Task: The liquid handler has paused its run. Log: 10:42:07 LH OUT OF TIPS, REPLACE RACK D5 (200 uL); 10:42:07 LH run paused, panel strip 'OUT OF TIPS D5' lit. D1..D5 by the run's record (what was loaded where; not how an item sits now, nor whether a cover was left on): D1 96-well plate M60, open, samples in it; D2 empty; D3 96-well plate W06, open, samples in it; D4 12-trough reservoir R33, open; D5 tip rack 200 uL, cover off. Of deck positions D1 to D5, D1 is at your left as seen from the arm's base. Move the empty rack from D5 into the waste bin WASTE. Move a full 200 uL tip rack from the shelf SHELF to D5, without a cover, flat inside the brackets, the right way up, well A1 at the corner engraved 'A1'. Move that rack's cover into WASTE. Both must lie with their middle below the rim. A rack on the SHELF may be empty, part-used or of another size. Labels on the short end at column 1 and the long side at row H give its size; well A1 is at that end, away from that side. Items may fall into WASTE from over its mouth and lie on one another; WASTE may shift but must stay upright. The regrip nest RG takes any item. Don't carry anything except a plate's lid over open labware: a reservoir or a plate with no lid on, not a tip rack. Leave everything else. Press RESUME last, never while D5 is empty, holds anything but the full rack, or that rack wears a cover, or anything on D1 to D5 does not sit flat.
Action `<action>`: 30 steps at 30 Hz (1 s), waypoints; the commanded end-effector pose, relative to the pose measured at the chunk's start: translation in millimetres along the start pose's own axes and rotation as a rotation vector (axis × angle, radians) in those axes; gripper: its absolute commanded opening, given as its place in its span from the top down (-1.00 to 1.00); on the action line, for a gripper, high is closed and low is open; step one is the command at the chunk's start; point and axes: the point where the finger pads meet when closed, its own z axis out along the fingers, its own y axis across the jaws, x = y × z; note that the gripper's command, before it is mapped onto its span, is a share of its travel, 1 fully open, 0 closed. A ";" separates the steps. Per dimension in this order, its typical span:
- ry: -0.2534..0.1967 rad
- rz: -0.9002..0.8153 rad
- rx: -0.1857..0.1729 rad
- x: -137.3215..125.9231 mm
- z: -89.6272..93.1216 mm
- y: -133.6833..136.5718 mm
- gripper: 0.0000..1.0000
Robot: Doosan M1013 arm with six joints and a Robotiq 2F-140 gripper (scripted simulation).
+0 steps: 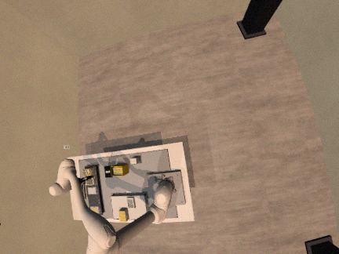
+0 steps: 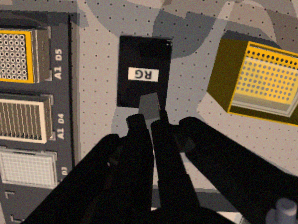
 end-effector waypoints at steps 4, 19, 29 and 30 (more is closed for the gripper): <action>0.000 -0.125 0.000 -9.8 -0.2 29.3 1.00; 0.000 -0.385 0.000 -30.3 -0.2 90.9 1.00; 0.000 -0.565 0.000 -44.6 -0.2 133.6 1.00; 0.000 -0.565 0.000 -44.6 -0.2 133.6 1.00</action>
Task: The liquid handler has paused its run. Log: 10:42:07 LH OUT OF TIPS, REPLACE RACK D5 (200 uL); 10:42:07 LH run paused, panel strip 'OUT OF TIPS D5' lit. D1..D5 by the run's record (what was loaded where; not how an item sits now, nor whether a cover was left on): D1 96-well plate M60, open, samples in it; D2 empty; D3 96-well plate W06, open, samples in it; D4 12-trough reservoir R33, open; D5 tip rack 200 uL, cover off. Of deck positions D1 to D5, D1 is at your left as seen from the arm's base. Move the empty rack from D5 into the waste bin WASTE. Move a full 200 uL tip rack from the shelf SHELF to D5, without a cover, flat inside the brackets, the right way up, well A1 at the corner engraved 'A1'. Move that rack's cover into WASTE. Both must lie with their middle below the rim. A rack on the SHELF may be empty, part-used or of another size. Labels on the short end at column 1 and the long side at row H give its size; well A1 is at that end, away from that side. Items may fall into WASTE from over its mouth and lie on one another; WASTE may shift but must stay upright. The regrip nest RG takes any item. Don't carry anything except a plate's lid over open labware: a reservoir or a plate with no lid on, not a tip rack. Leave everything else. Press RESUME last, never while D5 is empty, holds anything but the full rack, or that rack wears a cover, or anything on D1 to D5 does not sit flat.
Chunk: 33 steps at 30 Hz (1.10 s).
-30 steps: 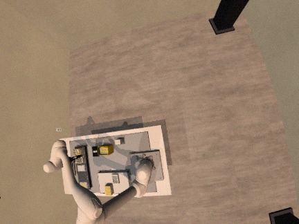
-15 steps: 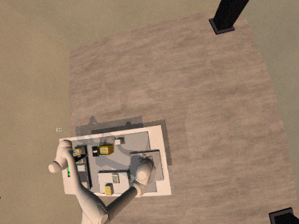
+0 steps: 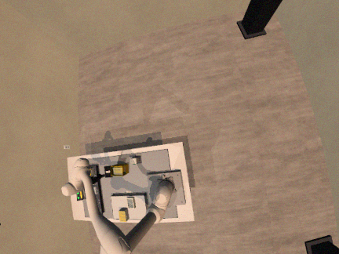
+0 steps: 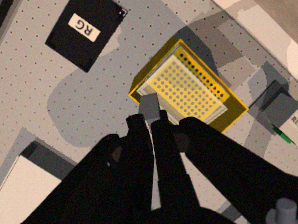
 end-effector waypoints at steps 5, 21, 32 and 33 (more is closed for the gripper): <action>0.001 -0.112 0.000 -21.8 -0.1 18.3 1.00; 0.001 -0.392 0.000 -75.5 -0.1 63.2 1.00; 0.001 -0.612 0.000 -117.7 -0.1 98.4 1.00; 0.001 -0.612 0.000 -117.7 -0.1 98.4 1.00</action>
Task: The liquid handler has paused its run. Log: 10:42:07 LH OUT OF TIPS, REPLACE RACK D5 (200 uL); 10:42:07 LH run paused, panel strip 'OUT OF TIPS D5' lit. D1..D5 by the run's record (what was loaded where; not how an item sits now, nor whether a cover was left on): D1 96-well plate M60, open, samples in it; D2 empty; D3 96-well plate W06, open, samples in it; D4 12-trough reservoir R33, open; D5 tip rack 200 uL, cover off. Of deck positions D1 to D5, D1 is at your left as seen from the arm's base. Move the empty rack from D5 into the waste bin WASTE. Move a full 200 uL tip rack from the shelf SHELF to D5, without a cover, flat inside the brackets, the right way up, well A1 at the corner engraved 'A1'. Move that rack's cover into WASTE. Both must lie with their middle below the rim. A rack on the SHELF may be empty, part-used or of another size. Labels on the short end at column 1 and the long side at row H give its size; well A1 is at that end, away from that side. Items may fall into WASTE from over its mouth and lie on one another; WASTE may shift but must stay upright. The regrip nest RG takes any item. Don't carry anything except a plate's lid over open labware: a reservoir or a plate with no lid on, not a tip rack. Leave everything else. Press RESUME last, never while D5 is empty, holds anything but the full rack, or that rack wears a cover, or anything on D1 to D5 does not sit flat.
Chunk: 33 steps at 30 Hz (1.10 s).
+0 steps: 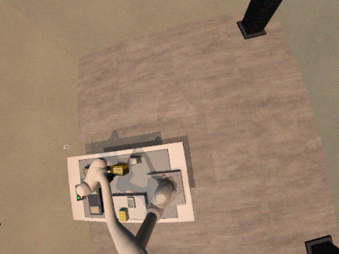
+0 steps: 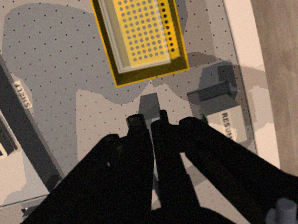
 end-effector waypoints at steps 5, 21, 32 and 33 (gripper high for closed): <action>0.000 -0.101 0.000 -27.4 0.0 3.0 1.00; 0.000 -0.101 0.000 -97.0 0.0 11.0 1.00; 0.000 -0.101 0.000 -126.7 3.4 14.4 1.00; 0.000 -0.101 0.000 -126.7 5.0 14.4 1.00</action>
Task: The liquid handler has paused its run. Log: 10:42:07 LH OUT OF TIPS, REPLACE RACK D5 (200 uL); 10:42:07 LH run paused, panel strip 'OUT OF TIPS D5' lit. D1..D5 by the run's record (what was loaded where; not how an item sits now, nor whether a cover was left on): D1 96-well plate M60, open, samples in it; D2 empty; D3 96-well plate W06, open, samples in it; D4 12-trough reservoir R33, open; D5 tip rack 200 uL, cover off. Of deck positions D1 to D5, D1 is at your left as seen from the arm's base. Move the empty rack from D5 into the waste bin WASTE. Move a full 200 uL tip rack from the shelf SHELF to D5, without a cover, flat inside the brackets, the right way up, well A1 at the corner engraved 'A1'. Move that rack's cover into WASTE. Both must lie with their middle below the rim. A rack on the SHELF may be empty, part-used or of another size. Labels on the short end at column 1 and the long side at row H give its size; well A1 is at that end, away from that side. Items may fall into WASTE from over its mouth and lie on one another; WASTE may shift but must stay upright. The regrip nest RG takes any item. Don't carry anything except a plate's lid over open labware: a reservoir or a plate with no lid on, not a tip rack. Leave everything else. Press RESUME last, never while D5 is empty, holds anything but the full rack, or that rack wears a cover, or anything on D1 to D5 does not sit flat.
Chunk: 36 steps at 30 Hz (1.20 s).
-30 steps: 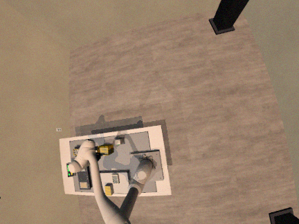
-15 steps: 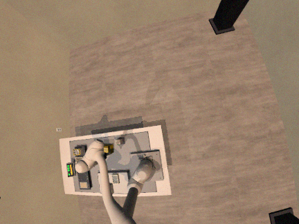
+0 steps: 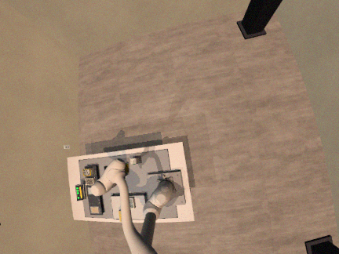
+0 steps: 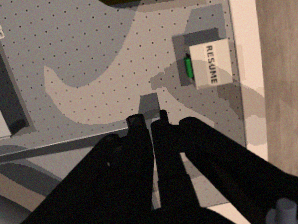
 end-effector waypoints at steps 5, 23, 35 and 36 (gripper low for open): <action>0.001 0.002 -0.001 -0.6 7.2 0.4 1.00; 0.001 0.002 -0.001 -0.6 33.9 0.4 1.00; 0.001 0.002 -0.001 -0.6 52.2 0.4 1.00; 0.001 0.002 -0.001 -0.6 52.2 0.4 1.00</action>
